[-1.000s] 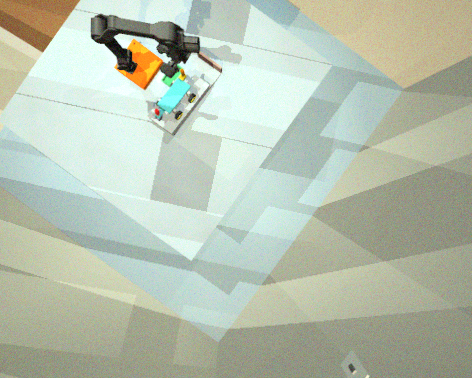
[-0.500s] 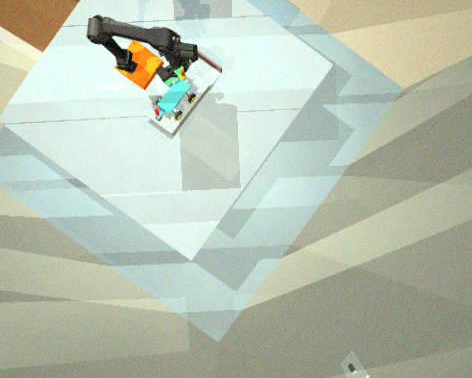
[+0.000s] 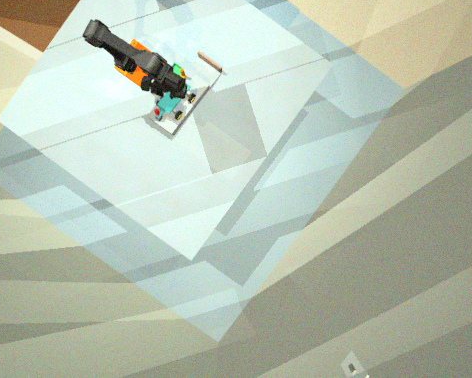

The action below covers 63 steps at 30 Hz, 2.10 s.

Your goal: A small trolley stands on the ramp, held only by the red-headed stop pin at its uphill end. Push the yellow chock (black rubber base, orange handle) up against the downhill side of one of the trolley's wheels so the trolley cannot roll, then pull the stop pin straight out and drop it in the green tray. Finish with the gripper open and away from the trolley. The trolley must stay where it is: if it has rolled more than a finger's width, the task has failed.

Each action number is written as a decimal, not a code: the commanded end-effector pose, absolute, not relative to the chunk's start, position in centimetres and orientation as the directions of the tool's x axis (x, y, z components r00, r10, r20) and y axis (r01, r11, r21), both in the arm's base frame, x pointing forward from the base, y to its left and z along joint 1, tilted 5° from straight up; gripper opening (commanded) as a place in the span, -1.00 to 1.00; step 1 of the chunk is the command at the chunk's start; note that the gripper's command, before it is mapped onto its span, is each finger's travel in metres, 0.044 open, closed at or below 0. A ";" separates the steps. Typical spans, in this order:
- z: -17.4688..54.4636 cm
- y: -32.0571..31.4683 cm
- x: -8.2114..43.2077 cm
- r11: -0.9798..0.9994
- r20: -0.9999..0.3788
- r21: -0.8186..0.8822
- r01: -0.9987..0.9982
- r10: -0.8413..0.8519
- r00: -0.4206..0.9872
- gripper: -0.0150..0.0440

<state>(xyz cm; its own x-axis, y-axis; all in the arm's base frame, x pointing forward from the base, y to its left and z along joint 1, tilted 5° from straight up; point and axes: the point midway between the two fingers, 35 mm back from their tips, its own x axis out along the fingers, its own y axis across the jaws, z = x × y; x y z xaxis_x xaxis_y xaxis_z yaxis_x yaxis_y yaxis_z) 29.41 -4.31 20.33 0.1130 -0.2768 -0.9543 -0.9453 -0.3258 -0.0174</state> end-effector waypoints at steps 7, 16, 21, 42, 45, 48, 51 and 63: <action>21.9 -10.6 27.6 0.097 -0.938 -0.096 -0.991 -0.341 0.057 0.15; 21.5 -10.8 27.6 0.103 -0.938 -0.097 -0.990 -0.342 0.056 0.15; 20.8 -11.1 27.6 0.103 -0.938 -0.097 -0.990 -0.342 0.056 0.15; 18.4 -12.0 27.8 0.103 -0.938 -0.097 -0.990 -0.343 0.056 0.15; 18.0 -12.2 27.9 0.103 -0.938 -0.097 -0.990 -0.343 0.056 0.15; 17.6 -12.3 27.9 0.103 -0.938 -0.097 -0.990 -0.343 0.056 0.15; 17.2 -12.5 27.9 0.103 -0.938 -0.097 -0.990 -0.343 0.056 0.15; 15.5 -13.1 27.9 0.103 -0.937 -0.097 -0.990 -0.344 0.056 0.15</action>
<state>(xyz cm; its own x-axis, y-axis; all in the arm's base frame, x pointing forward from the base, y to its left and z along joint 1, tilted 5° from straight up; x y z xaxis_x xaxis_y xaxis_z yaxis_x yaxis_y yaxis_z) 28.01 -13.00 16.03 0.0592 -0.3470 -0.9360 -0.9891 0.1064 -0.1020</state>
